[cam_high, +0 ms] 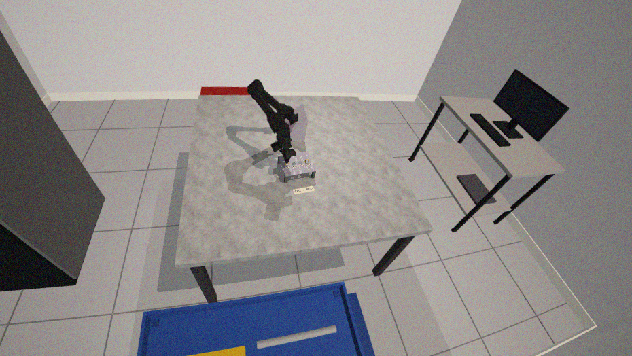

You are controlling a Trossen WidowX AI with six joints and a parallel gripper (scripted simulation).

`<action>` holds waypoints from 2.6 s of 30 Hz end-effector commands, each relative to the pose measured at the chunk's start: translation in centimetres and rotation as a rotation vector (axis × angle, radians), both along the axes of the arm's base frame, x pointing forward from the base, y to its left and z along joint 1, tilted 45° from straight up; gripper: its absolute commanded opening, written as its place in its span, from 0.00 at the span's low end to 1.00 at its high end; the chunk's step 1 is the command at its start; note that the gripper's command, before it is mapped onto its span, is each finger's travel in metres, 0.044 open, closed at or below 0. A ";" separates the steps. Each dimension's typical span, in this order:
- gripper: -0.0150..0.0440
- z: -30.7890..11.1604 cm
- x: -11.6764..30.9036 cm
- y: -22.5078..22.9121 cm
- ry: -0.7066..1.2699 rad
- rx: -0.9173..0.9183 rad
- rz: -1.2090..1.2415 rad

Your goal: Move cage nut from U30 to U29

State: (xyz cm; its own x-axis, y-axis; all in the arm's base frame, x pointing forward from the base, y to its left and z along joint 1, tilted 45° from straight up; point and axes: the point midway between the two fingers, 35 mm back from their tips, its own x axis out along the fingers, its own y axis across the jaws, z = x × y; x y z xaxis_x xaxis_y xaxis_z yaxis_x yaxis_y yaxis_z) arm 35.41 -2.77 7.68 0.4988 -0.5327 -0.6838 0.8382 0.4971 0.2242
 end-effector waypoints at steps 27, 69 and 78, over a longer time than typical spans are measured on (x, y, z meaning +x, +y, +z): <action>0.30 0.1 0.2 0.1 0.016 -0.007 -0.025; 0.30 0.2 0.2 0.3 0.028 -0.010 -0.038; 0.30 0.3 0.2 0.3 0.034 -0.012 -0.044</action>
State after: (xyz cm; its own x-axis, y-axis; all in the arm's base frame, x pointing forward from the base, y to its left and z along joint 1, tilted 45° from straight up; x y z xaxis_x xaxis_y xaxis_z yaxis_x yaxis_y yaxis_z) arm 35.61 -2.44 7.88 0.4535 -0.5573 -0.6955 0.8636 0.4676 0.1884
